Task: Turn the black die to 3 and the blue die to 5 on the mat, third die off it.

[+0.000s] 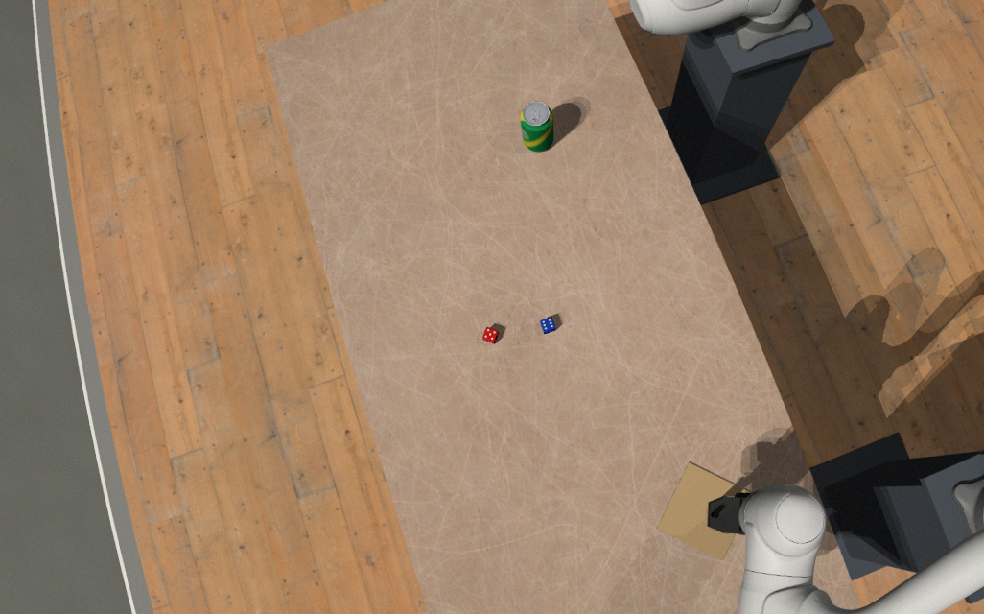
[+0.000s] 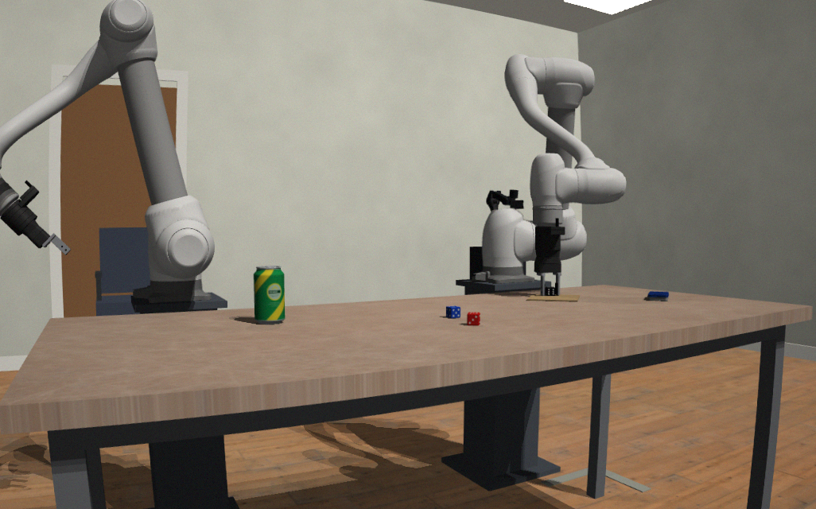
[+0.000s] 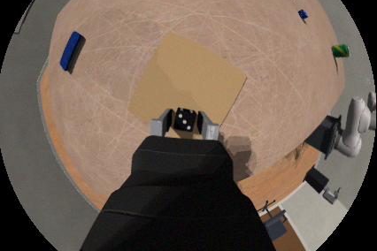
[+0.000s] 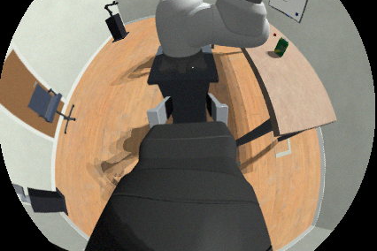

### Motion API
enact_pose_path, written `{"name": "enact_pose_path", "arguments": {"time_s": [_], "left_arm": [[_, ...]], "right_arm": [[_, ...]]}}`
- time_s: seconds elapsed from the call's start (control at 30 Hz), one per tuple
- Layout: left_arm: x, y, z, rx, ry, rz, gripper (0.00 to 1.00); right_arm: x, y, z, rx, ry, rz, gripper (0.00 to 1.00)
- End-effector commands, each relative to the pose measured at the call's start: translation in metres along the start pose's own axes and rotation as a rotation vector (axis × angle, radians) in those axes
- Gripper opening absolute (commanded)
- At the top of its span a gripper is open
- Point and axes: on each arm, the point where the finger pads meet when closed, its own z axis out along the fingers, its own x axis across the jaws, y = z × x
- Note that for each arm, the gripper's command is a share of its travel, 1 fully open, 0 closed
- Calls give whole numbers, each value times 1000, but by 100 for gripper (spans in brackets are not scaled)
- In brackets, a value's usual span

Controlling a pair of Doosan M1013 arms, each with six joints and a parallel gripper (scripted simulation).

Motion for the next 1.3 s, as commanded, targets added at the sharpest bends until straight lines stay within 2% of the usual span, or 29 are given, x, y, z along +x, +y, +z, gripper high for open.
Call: {"name": "enact_pose_path", "arguments": {"time_s": [0.0, 0.23, 0.53, 0.6, 0.8, 1.03, 1.07, 1.27], "left_arm": [[0, 0, -1, 1, 0, 0, 79], [0, 0, -10, 1, 0, 0, 79], [0, 0, -54, 1, 0, 0, 79], [0, 0, -54, 1, 0, 0, 79], [0, 0, -82, 1, 0, 0, 79], [0, 0, -91, 1, 0, 0, 79], [0, 0, -91, 1, 0, 0, 100], [0, 0, -91, 1, 0, 0, 100]], "right_arm": [[0, 0, 0, -1, 0, 0, 100], [0, 0, 0, -1, 0, 0, 100], [0, 0, 0, -1, 0, 0, 100], [0, 0, 0, -1, 0, 0, 100], [0, 0, 0, -1, 0, 0, 100], [0, 0, 0, -1, 0, 0, 100], [0, 0, 0, -1, 0, 0, 100], [0, 0, 0, -1, 0, 0, 100]]}}
